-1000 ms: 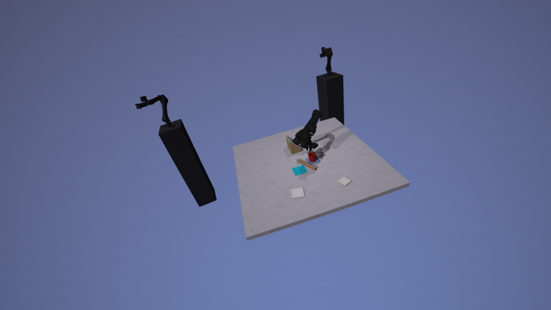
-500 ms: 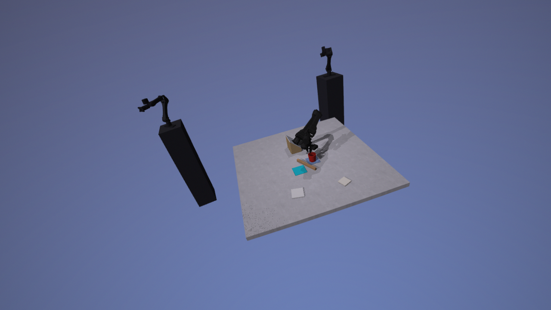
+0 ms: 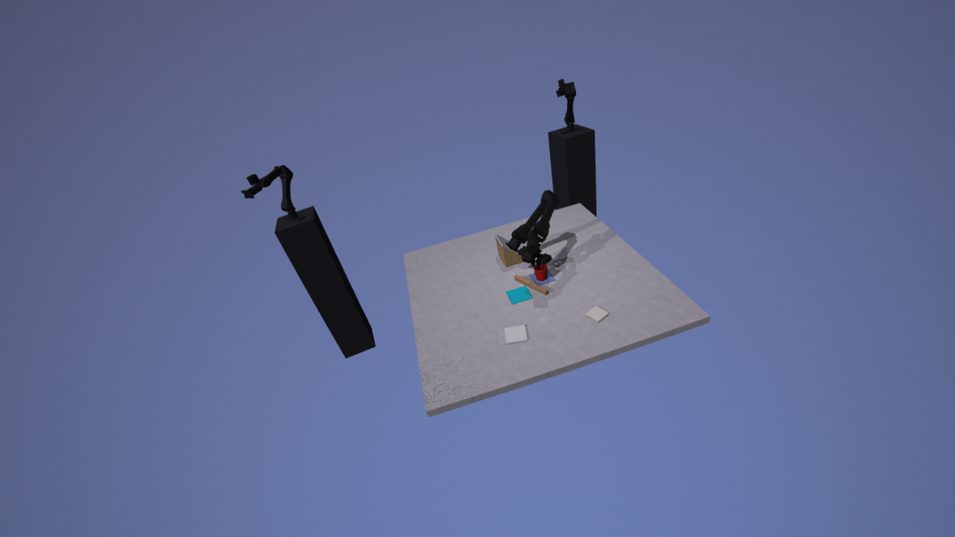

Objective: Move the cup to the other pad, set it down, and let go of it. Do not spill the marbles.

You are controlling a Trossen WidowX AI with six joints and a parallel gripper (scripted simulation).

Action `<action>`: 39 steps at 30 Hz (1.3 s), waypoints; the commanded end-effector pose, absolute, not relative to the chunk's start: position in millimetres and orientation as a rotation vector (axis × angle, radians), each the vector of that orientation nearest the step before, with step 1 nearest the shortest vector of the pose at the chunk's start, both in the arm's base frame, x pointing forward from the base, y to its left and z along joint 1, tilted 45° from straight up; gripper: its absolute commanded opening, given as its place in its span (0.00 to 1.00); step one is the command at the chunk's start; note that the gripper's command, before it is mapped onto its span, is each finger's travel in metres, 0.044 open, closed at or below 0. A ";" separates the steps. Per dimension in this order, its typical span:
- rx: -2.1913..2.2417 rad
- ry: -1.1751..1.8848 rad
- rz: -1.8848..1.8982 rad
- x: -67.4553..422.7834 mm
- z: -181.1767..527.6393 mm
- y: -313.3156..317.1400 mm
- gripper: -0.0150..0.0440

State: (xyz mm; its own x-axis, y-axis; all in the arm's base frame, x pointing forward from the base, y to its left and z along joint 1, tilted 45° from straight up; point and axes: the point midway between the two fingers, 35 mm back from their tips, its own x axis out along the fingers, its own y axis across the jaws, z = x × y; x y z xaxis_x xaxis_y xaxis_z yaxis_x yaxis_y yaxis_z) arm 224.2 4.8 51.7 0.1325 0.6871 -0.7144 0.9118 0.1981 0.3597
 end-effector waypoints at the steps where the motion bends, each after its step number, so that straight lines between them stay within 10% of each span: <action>1: 1.554 1.617 -0.327 224.3 45.7 11.4 0.50; 19: 1.557 1.619 -0.323 224.9 33.7 25.2 0.50; 23: 1.550 1.616 -0.323 225.2 34.8 23.6 0.33; 39: 1.550 1.616 -0.325 224.7 41.2 16.2 0.25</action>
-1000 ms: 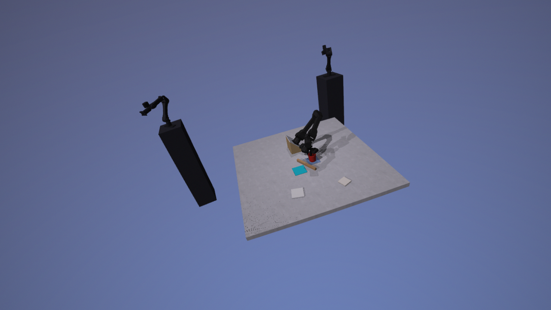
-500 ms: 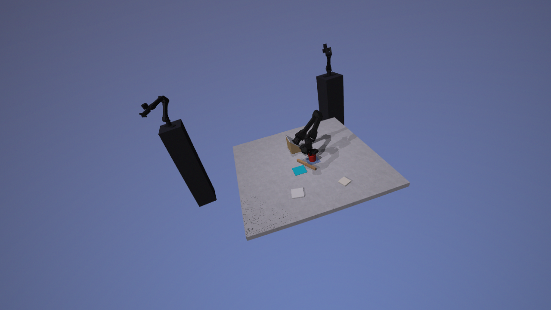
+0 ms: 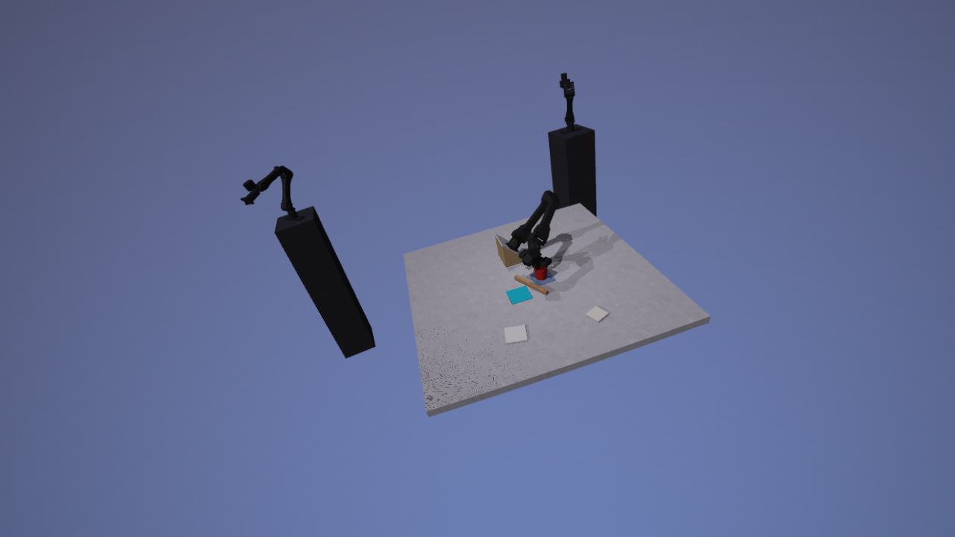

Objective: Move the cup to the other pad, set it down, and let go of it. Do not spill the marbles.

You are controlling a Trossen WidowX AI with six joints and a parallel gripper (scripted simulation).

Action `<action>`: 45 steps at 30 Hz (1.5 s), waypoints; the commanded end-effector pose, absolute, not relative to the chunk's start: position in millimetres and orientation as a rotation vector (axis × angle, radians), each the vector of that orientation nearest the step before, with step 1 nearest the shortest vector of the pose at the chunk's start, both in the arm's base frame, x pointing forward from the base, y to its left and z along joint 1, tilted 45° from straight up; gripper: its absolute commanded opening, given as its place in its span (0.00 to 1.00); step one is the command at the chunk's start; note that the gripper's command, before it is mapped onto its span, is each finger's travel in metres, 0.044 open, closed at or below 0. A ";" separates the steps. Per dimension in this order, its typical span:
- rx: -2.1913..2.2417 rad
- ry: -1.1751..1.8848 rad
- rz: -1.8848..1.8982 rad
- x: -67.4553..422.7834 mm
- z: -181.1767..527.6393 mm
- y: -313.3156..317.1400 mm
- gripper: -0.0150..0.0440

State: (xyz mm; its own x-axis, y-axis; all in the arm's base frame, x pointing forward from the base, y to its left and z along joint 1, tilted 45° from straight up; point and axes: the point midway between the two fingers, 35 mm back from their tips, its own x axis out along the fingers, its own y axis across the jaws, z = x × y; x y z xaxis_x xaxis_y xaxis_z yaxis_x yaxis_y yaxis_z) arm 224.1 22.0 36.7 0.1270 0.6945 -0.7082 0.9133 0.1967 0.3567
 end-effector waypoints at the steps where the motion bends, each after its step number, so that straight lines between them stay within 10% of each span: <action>1: 1.550 1.616 -0.326 224.4 43.3 14.1 0.25; 45: 1.560 1.623 -0.325 218.5 63.8 -13.5 0.25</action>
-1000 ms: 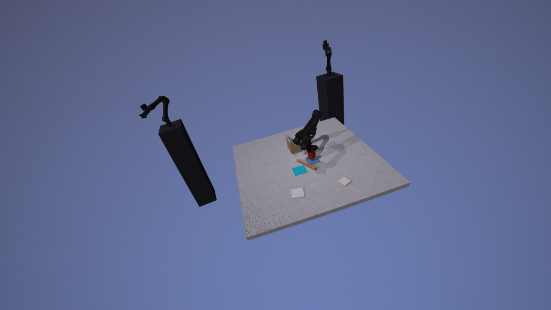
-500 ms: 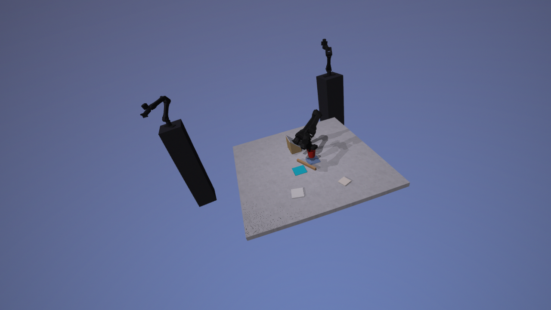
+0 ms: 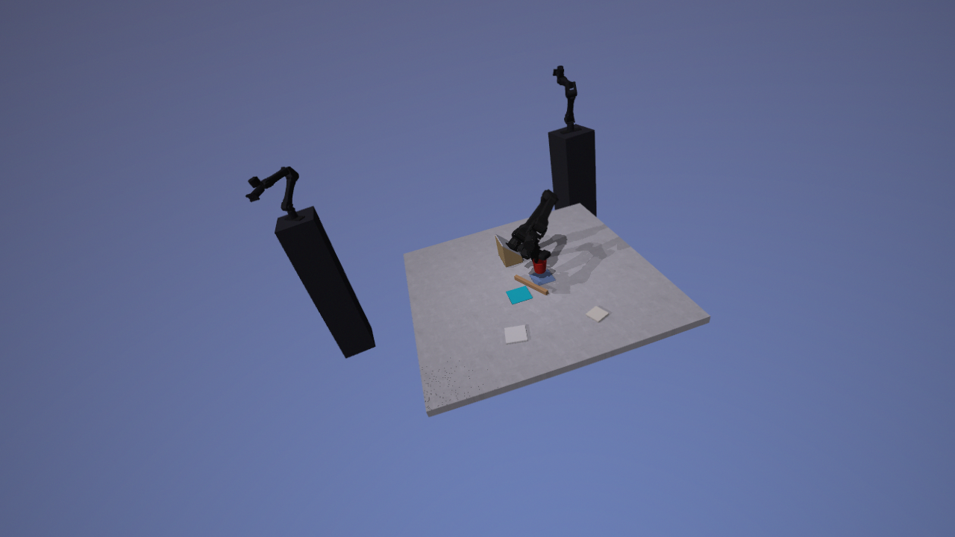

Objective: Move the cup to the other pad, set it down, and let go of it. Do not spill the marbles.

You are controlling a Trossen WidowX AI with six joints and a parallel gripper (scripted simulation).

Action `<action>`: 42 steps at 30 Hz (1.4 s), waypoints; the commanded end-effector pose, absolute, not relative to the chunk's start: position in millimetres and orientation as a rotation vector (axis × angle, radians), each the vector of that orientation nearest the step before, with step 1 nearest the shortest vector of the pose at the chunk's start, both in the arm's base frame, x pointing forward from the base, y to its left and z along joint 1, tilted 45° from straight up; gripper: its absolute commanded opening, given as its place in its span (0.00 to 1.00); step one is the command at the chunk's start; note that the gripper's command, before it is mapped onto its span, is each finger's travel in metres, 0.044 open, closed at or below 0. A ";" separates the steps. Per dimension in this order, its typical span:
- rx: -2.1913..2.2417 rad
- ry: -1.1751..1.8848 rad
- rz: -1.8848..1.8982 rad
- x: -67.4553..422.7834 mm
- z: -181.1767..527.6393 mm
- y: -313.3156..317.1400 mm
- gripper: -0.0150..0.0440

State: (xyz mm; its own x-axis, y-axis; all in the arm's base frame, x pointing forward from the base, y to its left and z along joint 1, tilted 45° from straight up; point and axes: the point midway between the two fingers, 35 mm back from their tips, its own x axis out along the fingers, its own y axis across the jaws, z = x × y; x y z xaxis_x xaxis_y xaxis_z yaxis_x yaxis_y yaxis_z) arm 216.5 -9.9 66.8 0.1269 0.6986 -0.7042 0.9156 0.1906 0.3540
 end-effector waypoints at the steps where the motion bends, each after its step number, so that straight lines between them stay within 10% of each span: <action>1: 1.559 1.623 -0.325 219.1 62.8 -14.8 0.25; 42: 1.552 1.616 -0.326 245.2 19.6 -67.8 0.25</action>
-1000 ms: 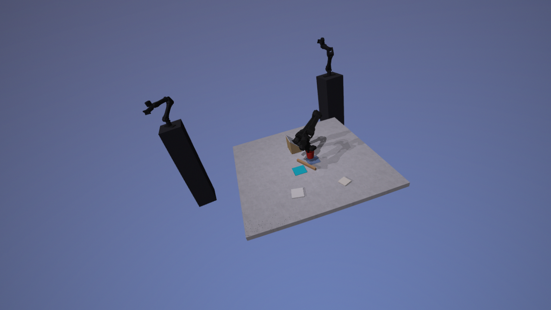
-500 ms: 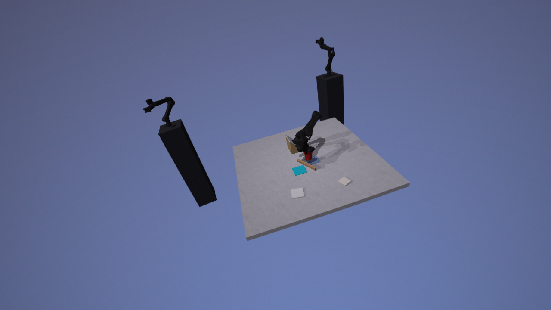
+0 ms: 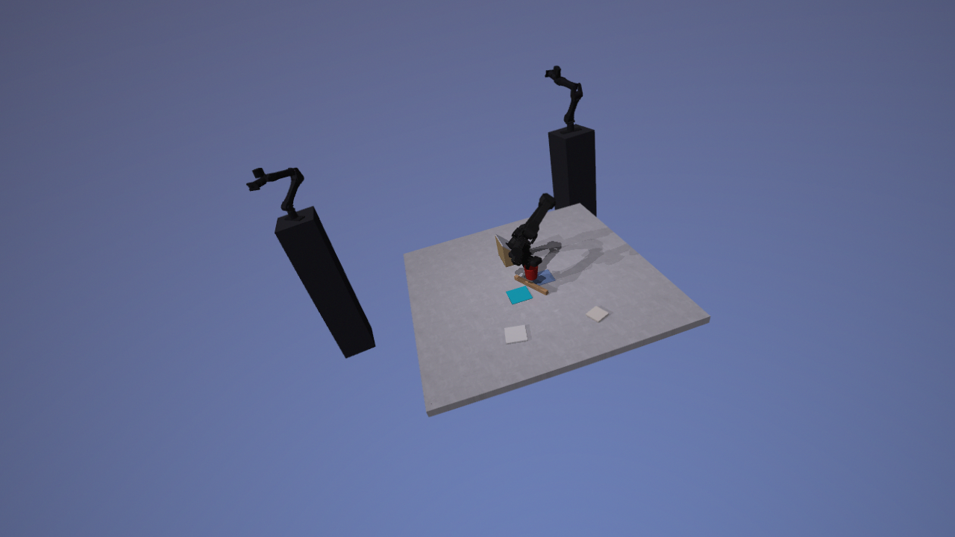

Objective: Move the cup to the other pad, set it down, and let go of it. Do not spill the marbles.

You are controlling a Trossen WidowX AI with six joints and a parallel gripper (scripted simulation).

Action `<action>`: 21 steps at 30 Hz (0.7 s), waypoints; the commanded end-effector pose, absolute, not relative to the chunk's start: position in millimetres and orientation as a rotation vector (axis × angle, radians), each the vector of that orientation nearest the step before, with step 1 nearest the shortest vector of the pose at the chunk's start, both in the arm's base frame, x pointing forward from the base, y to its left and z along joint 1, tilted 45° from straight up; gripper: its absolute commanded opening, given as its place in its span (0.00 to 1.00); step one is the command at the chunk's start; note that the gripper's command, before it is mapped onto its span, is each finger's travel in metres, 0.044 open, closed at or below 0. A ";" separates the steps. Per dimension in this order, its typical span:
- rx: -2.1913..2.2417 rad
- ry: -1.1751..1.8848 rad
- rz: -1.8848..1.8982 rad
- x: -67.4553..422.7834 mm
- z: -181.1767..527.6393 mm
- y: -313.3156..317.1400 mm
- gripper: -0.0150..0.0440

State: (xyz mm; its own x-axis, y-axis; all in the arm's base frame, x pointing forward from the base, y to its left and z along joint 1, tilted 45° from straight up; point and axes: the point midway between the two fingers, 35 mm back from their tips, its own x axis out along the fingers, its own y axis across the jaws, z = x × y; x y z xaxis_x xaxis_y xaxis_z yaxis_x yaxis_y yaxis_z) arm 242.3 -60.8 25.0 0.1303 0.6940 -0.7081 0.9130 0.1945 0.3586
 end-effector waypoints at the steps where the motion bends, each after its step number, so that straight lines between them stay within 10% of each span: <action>1: 1.552 1.616 -0.326 245.9 18.6 -69.1 0.25; 21: 1.551 1.614 -0.327 258.5 -2.5 -95.5 0.25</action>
